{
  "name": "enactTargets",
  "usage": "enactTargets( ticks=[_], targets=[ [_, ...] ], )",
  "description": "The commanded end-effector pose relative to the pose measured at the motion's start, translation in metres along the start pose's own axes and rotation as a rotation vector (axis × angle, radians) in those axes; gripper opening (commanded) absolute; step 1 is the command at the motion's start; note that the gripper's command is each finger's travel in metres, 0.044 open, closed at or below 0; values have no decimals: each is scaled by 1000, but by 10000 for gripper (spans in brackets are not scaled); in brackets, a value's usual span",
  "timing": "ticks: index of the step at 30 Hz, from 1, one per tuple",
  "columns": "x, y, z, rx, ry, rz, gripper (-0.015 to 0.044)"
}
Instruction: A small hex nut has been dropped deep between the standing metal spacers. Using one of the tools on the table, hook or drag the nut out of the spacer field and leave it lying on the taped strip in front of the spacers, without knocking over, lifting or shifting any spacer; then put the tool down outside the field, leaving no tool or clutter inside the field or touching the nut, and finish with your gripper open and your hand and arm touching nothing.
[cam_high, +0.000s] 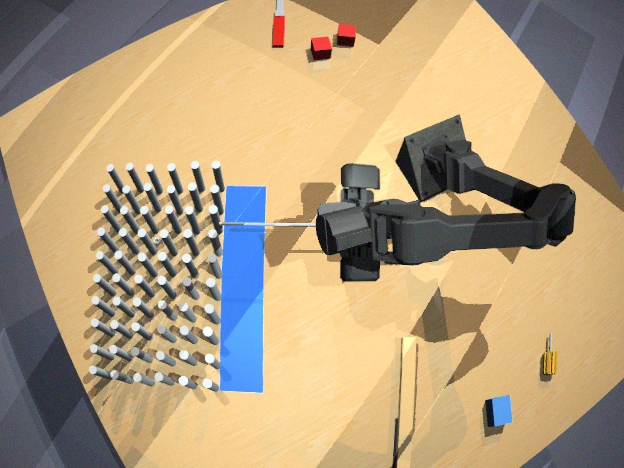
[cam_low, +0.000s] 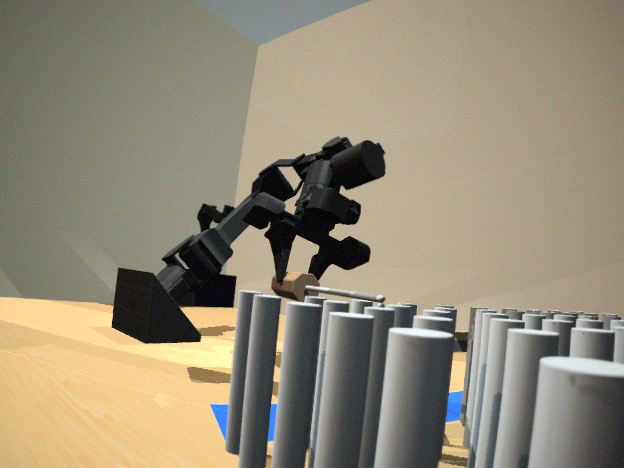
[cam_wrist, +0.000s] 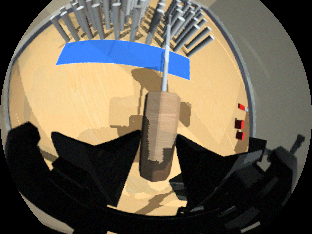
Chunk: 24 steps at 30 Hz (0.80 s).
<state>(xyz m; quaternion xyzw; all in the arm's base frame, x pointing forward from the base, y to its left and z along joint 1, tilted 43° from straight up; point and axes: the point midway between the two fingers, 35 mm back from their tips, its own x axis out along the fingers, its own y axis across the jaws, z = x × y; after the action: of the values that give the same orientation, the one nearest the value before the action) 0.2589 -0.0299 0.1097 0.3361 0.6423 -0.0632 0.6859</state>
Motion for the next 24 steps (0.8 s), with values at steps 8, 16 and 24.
enactTargets(
  ticks=[8,16,24],
  targets=[
    [47,13,-20,6,-10,3,0],
    [65,18,-30,6,-9,10,0],
    [66,18,-27,7,-9,10,0]
  ],
)
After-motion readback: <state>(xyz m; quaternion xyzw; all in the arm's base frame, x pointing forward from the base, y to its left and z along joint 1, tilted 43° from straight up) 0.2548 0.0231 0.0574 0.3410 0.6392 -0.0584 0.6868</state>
